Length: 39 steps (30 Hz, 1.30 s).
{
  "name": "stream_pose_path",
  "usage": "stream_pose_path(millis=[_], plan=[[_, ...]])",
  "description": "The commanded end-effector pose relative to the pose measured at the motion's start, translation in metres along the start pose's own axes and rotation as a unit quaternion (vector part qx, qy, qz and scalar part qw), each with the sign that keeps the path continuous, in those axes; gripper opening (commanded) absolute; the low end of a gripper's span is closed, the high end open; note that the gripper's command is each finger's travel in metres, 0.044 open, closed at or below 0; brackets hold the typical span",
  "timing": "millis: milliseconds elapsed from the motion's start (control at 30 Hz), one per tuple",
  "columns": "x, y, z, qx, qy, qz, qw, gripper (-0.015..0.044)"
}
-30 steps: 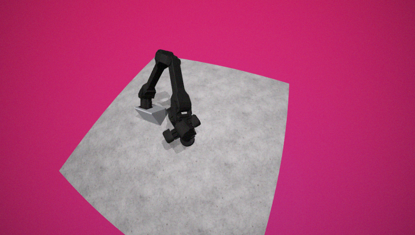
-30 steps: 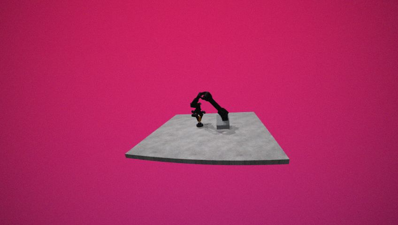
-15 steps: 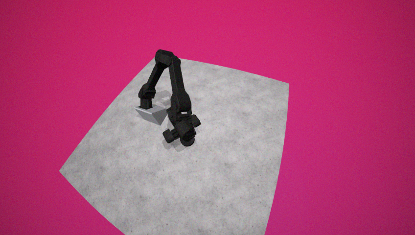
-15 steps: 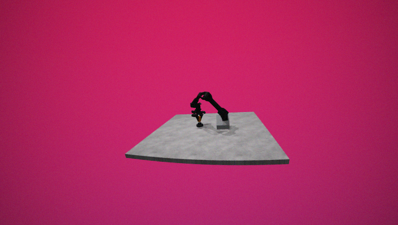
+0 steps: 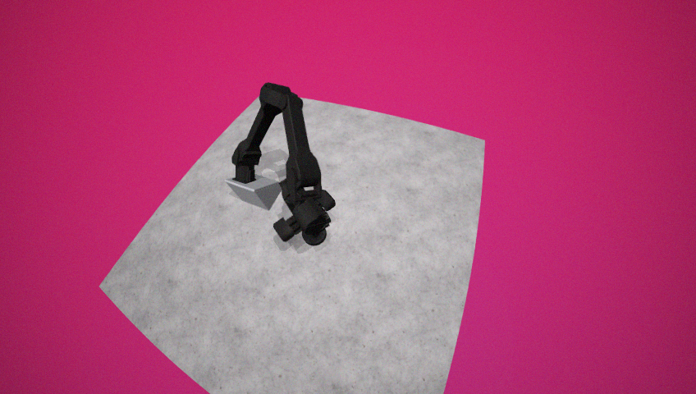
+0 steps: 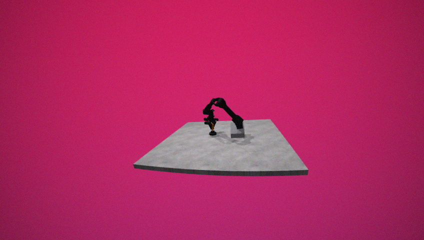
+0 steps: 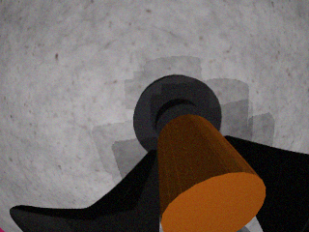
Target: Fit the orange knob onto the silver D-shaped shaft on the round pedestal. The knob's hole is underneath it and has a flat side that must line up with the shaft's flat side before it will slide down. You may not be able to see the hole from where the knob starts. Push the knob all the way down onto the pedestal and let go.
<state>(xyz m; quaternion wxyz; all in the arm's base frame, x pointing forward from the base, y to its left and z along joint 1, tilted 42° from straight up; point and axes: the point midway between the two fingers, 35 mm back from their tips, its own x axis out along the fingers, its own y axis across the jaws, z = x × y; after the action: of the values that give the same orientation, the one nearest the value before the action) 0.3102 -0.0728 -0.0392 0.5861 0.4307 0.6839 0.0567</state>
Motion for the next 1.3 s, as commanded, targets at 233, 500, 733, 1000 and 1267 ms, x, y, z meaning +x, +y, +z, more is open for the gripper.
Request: stream_pose_path(millis=[233, 500, 733, 1000, 1267], plan=[[0.0028, -0.0011, -0.0004, -0.054, 0.000, 0.000, 0.999, 0.0000], [0.0041, -0.0004, -0.0002, -0.054, 0.000, 0.001, 0.999, 0.0000], [0.0037, -0.0002, 0.0000, -0.054, 0.000, 0.001, 0.999, 0.0000], [0.0041, -0.0001, 0.0001, -0.054, 0.000, 0.001, 0.999, 0.0000], [-0.0008, -0.0003, 0.0006, -0.081, -0.001, 0.000, 0.997, 0.0000]])
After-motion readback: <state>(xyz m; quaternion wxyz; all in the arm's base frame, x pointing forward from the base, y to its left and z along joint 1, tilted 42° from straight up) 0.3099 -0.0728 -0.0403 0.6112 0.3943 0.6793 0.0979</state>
